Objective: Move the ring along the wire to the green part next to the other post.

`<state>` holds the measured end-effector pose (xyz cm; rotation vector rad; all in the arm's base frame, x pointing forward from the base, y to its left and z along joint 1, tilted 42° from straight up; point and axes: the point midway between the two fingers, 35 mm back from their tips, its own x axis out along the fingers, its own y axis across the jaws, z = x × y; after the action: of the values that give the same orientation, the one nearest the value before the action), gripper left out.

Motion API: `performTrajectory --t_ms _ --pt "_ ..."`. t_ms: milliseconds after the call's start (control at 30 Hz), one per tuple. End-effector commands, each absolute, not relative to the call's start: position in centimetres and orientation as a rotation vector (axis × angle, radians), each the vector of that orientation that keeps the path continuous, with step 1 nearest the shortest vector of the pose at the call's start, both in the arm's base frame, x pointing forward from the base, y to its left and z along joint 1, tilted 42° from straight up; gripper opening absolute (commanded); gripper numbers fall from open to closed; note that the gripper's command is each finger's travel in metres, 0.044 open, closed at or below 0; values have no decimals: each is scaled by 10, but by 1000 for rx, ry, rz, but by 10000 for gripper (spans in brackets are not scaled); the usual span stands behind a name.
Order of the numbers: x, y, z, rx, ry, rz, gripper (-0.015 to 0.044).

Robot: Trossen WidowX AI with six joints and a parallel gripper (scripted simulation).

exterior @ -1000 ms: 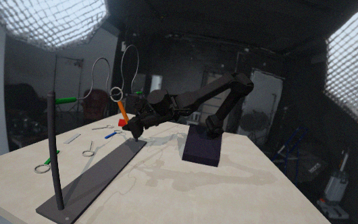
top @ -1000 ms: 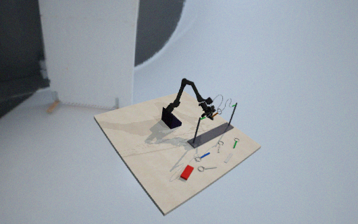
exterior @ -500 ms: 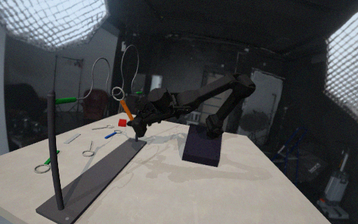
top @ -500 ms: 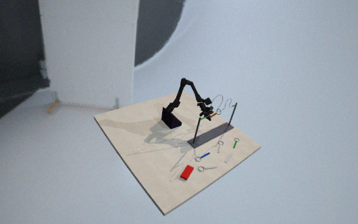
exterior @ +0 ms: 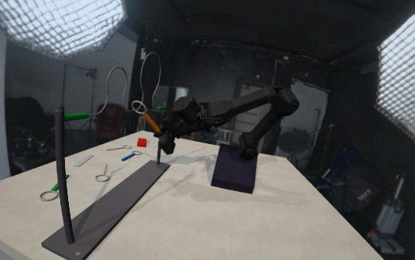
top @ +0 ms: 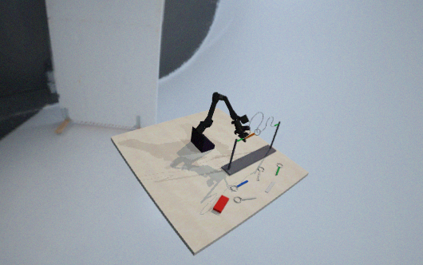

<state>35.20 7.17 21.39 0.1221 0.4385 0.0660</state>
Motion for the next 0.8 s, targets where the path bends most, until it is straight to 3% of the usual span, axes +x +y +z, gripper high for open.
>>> performTrajectory --t_ms 0,767 --pt "350 53 213 9 448 32 -150" --pt "344 -24 238 -525 482 -107 -150"
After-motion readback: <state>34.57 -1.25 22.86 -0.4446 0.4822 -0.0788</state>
